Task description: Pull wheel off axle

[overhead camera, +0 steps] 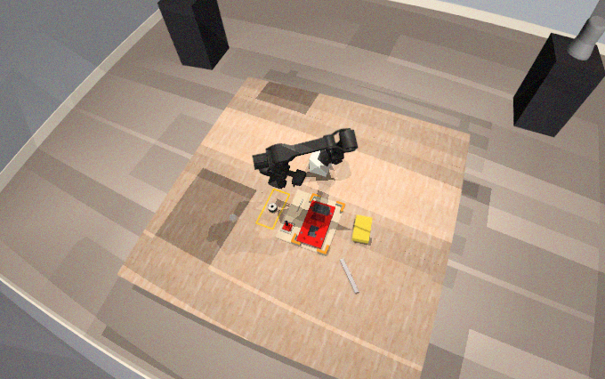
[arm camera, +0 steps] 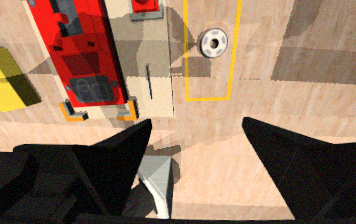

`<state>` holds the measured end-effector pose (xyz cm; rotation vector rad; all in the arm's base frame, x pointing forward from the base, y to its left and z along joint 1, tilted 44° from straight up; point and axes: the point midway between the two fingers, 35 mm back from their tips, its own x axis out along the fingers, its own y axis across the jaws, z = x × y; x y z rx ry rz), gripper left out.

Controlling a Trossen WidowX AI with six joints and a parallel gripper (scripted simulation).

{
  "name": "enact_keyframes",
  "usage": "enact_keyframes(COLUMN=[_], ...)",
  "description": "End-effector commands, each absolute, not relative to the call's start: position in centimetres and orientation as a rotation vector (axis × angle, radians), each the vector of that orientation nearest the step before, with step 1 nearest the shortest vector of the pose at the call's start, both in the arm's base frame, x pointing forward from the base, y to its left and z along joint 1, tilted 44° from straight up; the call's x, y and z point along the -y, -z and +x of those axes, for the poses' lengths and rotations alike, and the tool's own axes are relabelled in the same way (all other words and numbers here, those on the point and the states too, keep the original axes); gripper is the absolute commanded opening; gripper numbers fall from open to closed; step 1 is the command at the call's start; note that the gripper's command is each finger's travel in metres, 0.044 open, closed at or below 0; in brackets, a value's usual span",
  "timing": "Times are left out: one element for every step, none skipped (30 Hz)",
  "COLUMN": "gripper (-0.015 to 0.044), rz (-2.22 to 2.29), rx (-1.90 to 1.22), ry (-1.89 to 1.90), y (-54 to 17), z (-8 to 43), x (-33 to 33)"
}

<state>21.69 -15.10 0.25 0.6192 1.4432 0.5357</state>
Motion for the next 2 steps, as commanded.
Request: enact_keyframes(gripper=[0.044,0.044], rz=[0.618,0.618], rx=[-1.449,-1.449], ry=[-0.541,-0.541], y=[-0.2,-0.2], z=[21.5,21.5], x=[14.98,14.98])
